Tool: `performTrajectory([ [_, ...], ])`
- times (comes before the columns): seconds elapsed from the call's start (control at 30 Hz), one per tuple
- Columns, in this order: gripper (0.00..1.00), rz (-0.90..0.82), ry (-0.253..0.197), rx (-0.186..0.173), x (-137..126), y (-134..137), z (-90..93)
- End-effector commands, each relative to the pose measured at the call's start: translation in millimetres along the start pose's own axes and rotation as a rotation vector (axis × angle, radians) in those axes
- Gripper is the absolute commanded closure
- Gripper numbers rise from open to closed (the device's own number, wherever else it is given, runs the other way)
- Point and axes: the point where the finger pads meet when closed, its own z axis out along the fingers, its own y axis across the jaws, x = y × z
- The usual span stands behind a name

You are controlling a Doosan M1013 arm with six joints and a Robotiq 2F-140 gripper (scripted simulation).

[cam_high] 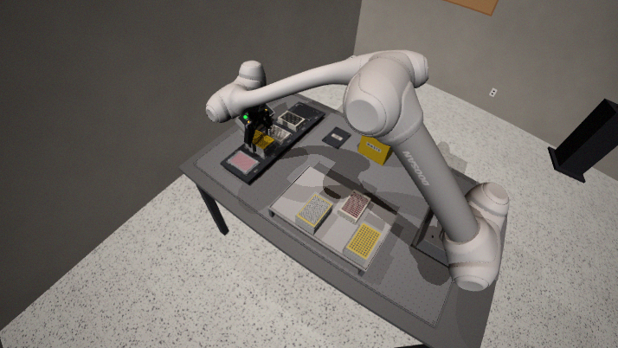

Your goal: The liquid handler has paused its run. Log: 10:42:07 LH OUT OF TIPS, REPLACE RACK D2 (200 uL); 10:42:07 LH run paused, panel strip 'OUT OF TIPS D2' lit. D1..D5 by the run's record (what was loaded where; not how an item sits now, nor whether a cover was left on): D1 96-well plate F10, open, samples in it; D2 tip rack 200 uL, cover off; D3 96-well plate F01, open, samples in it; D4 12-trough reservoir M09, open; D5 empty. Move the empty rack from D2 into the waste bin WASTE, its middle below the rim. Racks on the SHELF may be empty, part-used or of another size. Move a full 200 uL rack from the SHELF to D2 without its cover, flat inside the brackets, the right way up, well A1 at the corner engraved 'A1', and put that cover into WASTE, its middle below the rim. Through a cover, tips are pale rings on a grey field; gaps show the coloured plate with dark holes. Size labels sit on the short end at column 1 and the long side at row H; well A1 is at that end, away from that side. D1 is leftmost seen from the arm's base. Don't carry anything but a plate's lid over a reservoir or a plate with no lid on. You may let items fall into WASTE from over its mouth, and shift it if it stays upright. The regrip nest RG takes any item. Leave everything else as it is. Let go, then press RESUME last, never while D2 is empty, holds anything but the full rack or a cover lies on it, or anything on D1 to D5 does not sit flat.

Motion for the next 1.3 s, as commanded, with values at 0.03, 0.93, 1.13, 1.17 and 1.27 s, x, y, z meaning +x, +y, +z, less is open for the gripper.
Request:
performTrajectory([
  [0.03,0.23,0.0,0.0,0.0,-0.1,0.0,5.7],
  [0.93,1.0,0.0,0.0,0.0,-0.1,0.0,8.3],
  [1.13,1.0,0.0,0.0,0.0,-0.1,0.0,8.3],
  [1.17,1.0,0.0,0.0,0.0,-0.1,0.0,8.3],
  [1.27,1.0,0.0,0.0,0.0,-0.1,0.0,8.3],
])
